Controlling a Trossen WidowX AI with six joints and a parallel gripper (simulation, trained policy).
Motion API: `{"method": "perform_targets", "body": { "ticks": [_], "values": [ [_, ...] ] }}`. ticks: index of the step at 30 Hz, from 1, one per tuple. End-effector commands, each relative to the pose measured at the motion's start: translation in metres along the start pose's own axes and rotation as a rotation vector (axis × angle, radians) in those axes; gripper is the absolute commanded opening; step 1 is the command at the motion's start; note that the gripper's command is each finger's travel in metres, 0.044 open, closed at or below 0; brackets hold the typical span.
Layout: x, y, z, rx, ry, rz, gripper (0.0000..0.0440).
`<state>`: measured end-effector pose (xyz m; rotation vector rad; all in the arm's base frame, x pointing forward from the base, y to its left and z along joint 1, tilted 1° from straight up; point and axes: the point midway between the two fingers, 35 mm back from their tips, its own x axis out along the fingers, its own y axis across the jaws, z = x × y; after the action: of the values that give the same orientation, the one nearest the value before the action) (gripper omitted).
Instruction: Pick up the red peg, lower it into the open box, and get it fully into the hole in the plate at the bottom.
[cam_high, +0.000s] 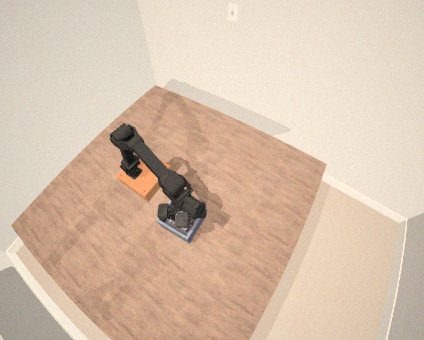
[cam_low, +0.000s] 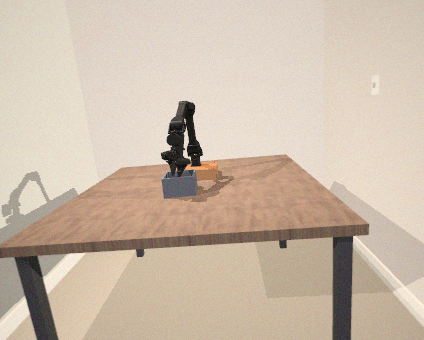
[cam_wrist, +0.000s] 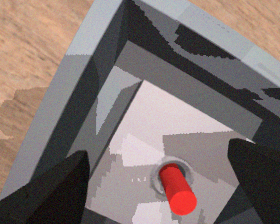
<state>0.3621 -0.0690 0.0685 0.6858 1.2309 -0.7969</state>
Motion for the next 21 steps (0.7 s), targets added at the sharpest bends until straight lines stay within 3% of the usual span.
{"method": "perform_targets", "body": {
  "ticks": [1,3,15,21],
  "values": [
    [-0.001,0.005,0.016,-0.003,-0.027,0.010,0.0416],
    [-0.001,0.007,0.023,-0.002,-0.039,0.014,0.0440],
    [-0.010,0.011,0.075,0.050,-0.170,0.070,0.0440],
    [-0.011,0.012,0.076,0.051,-0.172,0.071,0.0440]
  ]
}}
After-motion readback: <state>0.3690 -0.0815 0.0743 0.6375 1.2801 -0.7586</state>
